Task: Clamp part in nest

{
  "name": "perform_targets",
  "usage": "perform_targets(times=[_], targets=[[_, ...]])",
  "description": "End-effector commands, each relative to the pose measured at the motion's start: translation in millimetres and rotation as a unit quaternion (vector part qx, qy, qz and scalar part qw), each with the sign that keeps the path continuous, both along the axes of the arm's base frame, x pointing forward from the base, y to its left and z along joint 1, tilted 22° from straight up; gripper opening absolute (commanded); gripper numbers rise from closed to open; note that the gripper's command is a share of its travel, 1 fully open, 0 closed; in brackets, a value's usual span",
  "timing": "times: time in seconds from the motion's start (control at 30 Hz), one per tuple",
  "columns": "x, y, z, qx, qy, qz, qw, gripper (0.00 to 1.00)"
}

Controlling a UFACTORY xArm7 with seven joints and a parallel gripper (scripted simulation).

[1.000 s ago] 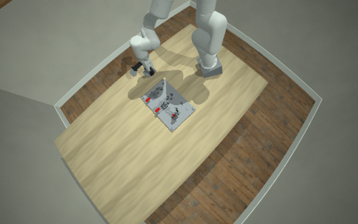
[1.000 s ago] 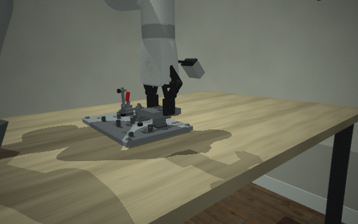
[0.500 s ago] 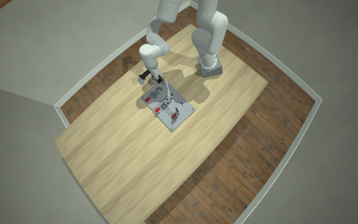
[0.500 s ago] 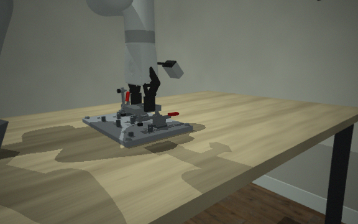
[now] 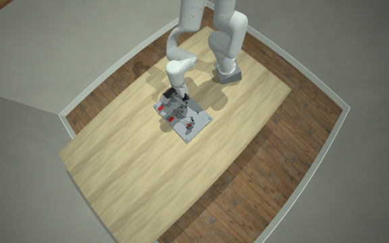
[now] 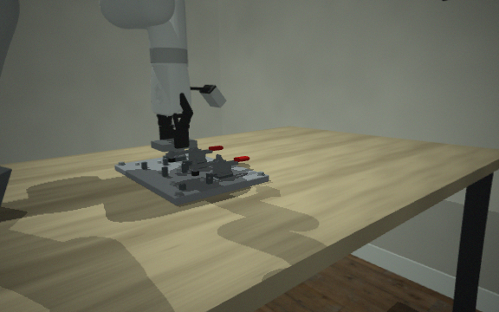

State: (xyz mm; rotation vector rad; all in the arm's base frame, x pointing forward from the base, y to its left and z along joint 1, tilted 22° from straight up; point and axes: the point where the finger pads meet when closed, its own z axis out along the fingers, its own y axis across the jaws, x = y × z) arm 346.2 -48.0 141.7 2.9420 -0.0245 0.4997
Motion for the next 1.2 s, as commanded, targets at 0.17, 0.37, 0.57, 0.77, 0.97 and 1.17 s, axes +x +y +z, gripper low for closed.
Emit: perform_targets(times=[0.17,0.37,0.57,0.77,0.97,1.17], targets=[[8.1,80.3,-13.5,-0.006,-0.002,-0.004,1.000,0.00],[10.3,114.3,-20.1,-0.006,-0.002,-0.004,1.000,0.00],[12.7,149.3,-26.8,-0.006,-0.002,-0.004,1.000,0.00],[13.7,165.2,-29.8,-0.006,-0.002,-0.004,1.000,0.00],[13.9,167.8,-30.3,-0.006,-0.002,-0.004,1.000,0.00],[13.9,167.9,-30.3,-0.006,-0.002,-0.004,1.000,0.00]])
